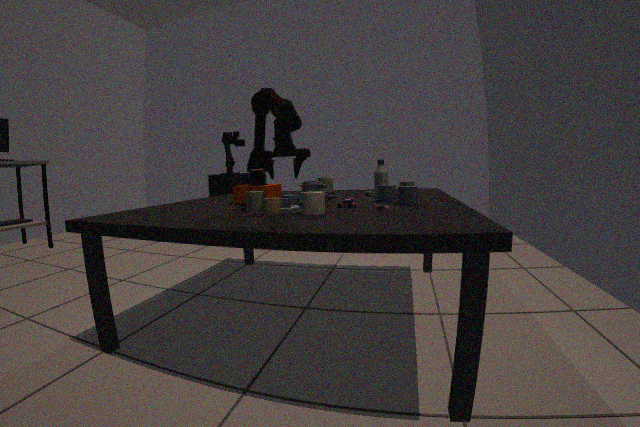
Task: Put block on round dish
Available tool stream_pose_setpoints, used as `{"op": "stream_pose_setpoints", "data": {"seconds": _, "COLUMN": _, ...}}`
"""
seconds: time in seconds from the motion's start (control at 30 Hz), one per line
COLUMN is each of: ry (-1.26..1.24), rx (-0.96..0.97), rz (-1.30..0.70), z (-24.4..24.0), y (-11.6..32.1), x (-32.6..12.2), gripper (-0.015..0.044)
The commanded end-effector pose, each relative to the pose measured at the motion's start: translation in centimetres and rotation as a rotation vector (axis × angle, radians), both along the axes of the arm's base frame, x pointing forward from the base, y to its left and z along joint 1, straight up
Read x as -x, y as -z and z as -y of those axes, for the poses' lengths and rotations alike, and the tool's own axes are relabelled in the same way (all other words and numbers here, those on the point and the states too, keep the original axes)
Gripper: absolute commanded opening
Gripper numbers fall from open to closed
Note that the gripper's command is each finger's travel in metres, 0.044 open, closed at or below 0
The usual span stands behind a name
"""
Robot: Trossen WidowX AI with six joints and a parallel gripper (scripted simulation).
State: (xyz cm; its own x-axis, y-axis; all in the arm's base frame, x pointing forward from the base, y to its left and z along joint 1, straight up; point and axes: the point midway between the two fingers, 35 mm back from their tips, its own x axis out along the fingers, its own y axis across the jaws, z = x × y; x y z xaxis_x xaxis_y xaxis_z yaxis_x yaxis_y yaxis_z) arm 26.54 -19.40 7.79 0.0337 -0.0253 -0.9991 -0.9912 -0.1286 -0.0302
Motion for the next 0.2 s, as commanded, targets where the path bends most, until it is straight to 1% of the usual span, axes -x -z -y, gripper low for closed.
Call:
{"op": "stream_pose_setpoints", "data": {"seconds": 0.0, "ry": 0.001, "rx": 0.006, "rz": 0.008, "z": -0.11, "y": -1.49, "x": 0.09, "gripper": 0.0440}}
{"op": "stream_pose_setpoints", "data": {"seconds": 0.17, "ry": 0.001, "rx": 0.006, "rz": 0.008, "z": -0.11, "y": -1.49, "x": 0.09, "gripper": 0.0440}}
